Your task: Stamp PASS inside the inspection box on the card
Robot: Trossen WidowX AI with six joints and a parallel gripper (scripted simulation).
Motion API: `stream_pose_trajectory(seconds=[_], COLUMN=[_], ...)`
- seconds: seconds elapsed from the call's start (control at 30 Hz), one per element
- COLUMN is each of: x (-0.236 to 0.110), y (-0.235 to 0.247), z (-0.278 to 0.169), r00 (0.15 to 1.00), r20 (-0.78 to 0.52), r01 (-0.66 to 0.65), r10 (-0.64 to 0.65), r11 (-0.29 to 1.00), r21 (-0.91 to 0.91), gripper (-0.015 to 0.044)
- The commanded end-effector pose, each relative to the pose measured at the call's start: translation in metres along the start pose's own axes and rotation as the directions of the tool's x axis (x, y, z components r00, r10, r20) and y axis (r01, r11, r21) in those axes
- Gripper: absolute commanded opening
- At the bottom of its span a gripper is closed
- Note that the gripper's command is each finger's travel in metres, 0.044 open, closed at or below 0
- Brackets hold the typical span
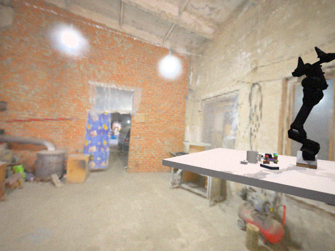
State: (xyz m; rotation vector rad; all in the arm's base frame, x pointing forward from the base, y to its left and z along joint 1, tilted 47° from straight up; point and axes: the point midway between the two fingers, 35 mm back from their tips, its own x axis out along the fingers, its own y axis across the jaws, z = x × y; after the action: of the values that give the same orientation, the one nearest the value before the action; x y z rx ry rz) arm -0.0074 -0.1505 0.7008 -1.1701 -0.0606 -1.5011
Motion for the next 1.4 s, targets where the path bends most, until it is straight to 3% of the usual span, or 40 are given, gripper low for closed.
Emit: stream_pose_trajectory(seconds=[0.0, 0.2, 0.7, 0.97, 1.2, 1.37], x=[0.0, 0.011, 0.024, -0.006, -0.054, -0.103], y=[0.001, 0.023, 0.136, 0.263, 0.357, 0.414], z=[0.0, -0.028, -0.137, -0.187, -0.186, -0.182], r00=[1.0, 0.995, 0.893, 0.654, 0.412, 0.192], r20=[0.002, -0.008, -0.16, -0.181, -0.1, -0.046], r01=[-0.003, -0.099, -0.306, -0.466, -0.527, -0.545], r10=[0.003, 0.101, 0.421, 0.734, 0.906, 0.98], r11=[1.0, 0.991, 0.828, 0.58, 0.326, 0.145], r21=[0.002, 0.09, 0.47, 0.668, 0.784, 0.826], gripper=[0.0374, 0.0228, 0.0228, 0.0228, 0.0228, 0.0228])
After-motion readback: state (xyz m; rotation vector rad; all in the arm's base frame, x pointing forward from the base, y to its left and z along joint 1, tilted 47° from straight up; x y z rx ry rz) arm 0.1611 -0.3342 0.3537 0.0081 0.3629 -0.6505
